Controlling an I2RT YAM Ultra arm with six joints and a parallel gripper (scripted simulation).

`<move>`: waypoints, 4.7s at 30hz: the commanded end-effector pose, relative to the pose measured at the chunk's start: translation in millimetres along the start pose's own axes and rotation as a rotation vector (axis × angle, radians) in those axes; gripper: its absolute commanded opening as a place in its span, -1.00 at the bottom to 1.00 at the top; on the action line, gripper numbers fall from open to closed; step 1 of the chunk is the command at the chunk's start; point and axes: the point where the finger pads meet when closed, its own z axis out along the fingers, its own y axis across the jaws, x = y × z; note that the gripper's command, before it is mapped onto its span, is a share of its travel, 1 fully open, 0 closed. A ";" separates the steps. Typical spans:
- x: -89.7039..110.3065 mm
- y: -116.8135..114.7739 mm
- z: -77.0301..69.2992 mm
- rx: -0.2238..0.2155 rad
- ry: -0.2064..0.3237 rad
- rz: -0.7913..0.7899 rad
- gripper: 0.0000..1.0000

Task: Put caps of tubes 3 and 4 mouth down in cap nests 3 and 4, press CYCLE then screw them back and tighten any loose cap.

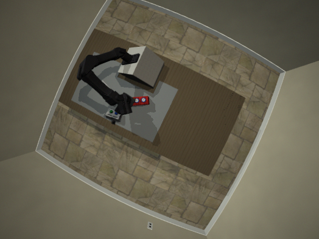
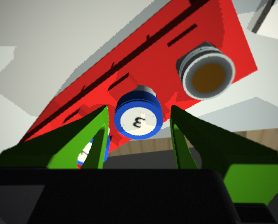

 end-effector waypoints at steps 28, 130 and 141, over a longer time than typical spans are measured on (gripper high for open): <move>-6.8 -81.6 -47.0 -0.005 -0.011 0.214 -0.06; -25.5 -316.6 92.8 0.002 -0.012 0.214 -0.06; -25.5 -316.6 92.7 0.002 -0.012 0.214 -1.00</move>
